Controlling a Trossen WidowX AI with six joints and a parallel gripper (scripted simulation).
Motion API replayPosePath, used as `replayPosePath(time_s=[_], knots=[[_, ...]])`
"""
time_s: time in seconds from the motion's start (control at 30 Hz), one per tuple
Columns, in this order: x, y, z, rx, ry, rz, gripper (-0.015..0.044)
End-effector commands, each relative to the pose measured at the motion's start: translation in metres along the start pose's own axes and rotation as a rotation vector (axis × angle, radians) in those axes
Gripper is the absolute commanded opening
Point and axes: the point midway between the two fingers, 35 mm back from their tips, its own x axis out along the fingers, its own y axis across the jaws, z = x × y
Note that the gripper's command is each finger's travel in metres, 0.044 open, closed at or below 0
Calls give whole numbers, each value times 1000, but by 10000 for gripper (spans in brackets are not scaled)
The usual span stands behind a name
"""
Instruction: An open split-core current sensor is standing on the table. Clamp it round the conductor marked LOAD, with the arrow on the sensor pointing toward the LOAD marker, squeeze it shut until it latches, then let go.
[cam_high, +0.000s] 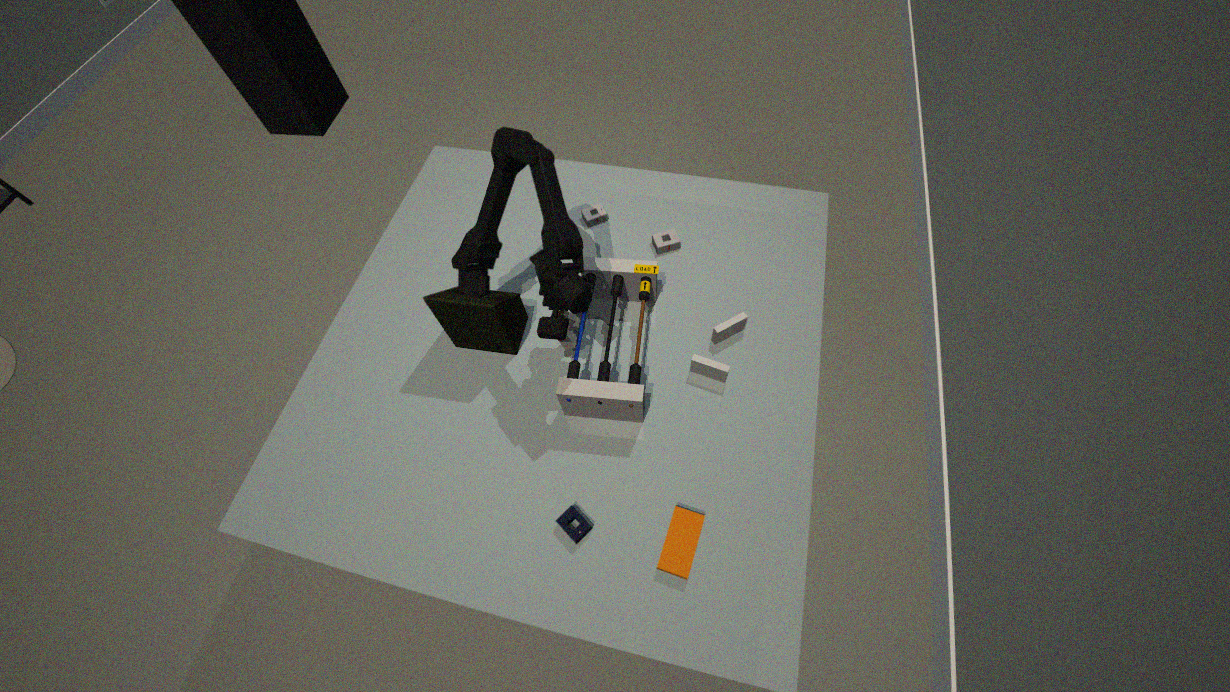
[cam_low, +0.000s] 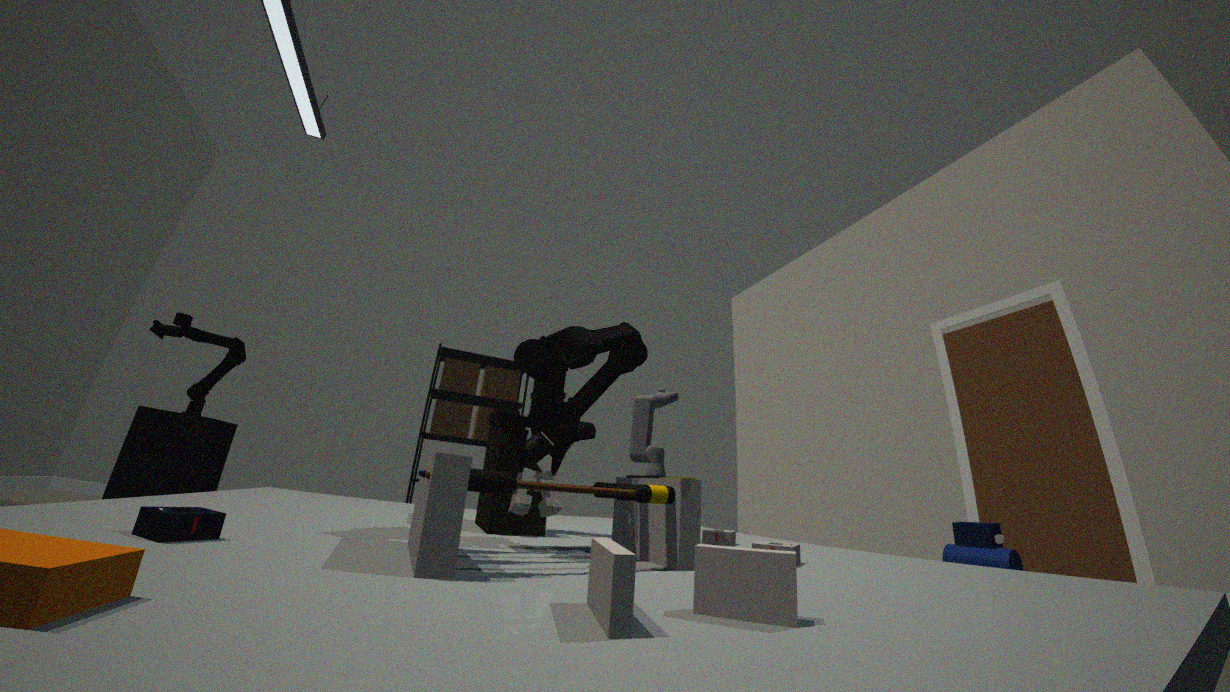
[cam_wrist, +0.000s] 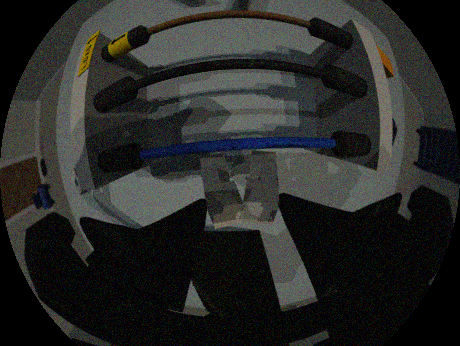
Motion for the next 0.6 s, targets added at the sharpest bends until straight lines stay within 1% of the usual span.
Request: replayPosePath(time_s=[0.0, 0.23, 0.4, 0.57], knots=[[-30, -1, 1, -8, -2, -6, 0], [-74, 4, -7, -7, 0, 6, 0], [-76, 4, -6, 7, 0, 6, 0], [-79, 2, 8, 120, 0, 3, 0]])
